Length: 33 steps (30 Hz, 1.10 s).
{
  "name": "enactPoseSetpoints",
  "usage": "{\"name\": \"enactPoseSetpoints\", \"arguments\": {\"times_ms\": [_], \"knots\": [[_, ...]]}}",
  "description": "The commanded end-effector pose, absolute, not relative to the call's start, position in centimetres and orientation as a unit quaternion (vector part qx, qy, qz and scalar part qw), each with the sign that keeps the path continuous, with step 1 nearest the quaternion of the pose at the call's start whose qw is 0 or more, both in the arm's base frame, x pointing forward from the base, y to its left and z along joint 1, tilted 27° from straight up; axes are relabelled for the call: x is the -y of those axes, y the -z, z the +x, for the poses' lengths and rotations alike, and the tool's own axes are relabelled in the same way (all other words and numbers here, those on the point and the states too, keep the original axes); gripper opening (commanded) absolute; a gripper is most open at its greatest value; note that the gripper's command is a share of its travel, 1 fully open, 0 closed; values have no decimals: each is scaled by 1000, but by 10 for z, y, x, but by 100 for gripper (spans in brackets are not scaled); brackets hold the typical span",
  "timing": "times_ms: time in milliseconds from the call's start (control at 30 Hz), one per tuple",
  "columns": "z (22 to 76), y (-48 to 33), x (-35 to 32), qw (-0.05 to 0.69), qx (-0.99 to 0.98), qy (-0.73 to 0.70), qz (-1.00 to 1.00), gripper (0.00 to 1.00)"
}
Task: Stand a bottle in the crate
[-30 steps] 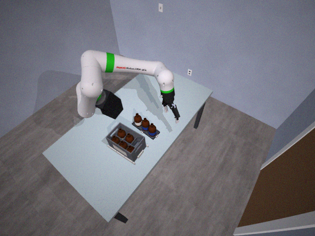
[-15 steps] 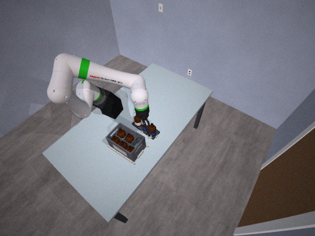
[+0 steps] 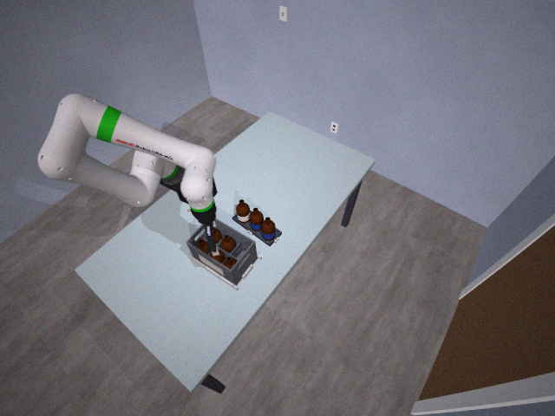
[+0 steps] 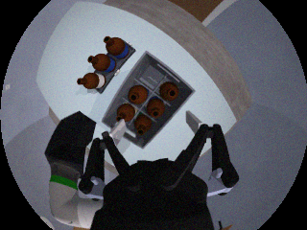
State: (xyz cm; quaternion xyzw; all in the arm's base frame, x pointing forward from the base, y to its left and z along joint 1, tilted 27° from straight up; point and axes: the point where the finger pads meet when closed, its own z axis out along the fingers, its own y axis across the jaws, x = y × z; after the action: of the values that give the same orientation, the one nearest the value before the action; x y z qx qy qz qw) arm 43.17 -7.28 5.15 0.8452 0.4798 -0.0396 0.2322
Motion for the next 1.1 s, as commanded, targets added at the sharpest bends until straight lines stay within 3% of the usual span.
{"name": "enactPoseSetpoints", "arguments": {"times_ms": [0,67,100,1067], "knots": [[422,-54,84,231,-475,38,848,100],[422,-54,84,231,-475,38,848,100],[422,-54,84,231,-475,38,848,0],[422,-54,84,231,-475,38,848,0]]}}
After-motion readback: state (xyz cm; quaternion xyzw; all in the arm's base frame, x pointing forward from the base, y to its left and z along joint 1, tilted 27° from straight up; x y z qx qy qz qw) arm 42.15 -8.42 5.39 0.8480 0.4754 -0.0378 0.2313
